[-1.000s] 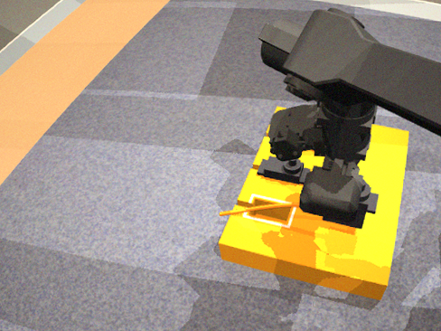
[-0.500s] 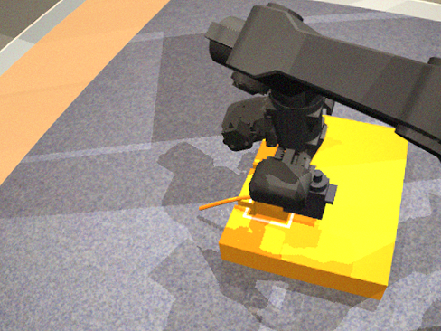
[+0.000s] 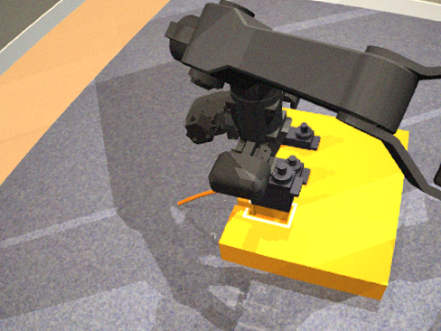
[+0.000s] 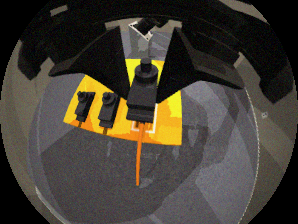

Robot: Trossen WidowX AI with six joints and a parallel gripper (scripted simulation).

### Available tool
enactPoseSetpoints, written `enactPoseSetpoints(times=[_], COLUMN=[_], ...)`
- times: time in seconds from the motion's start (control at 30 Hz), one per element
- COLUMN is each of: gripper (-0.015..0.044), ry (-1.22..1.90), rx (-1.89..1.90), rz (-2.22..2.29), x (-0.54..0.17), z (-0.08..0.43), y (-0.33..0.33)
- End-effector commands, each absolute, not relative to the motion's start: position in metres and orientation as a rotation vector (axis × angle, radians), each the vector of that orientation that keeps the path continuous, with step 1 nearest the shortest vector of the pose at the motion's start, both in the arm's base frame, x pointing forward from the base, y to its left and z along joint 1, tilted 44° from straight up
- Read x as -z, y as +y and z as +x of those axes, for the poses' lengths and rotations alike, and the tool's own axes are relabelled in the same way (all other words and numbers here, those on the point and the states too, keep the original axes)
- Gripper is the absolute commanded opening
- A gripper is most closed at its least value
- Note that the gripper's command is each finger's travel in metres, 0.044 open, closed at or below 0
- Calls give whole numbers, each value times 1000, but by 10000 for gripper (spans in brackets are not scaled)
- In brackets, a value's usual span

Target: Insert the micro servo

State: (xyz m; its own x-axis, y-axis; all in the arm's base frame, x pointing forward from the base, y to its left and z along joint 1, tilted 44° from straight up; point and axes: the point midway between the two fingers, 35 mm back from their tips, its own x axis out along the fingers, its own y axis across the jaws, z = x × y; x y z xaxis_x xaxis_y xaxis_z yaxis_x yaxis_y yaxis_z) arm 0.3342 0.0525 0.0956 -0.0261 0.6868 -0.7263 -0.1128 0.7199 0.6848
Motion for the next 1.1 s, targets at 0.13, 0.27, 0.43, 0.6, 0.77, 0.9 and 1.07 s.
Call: enactPoseSetpoints(times=[0.13,0.27,0.43,0.6,0.77,0.9,1.07], gripper=[0,0,0,0,0,0,0], ry=[1467,1467,1467,1467,1467,1466,1466], rx=[-680,-681,-681,-681,-681,-681,-681], rz=[506,506,506,506,506,506,507], x=[-91,-86,-82,-82,-82,-81,-78], z=[339,338,338,338,338,338,338], y=[57,62,66,66,66,67,70])
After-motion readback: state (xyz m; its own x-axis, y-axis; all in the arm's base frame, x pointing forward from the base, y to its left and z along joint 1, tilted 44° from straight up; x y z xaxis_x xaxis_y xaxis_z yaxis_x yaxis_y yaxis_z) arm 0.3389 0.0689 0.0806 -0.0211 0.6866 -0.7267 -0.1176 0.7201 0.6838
